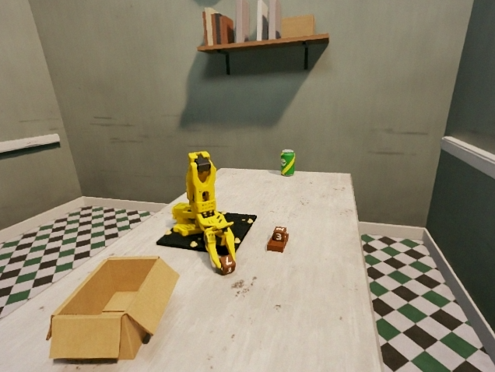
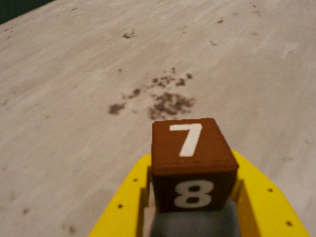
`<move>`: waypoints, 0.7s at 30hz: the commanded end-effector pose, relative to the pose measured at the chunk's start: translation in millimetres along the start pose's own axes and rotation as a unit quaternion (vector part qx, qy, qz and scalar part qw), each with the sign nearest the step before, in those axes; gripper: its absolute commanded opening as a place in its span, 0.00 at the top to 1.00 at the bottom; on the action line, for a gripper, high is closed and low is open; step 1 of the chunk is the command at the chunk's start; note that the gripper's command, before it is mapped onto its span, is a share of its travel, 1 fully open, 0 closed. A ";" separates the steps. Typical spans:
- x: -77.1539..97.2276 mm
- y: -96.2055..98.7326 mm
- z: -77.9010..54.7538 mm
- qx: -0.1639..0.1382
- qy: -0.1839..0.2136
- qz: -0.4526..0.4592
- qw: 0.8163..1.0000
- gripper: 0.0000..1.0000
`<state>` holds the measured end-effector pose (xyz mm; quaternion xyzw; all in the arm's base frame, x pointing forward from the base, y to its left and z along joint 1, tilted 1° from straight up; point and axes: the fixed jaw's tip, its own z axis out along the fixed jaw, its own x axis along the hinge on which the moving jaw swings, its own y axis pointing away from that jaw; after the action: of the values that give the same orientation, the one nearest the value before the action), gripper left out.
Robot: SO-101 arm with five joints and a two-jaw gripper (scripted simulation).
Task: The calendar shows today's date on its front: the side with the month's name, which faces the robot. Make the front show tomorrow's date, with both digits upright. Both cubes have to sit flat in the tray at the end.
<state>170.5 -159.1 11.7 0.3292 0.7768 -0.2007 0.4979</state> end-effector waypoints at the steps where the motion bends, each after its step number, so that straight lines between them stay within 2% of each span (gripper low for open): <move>1: -2.3 -1.5 1.8 0.003 -0.010 -0.001 1.000 1.00; 7: -2.3 -1.5 1.8 0.003 -0.010 -0.001 1.000 0.99; 15: -2.3 -1.5 1.8 0.003 -0.010 -0.001 1.000 0.85; 21: -2.3 -1.5 1.8 0.003 -0.010 -0.001 1.000 0.83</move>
<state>171.0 -159.7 12.2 0.3283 0.7746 -0.2021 0.5014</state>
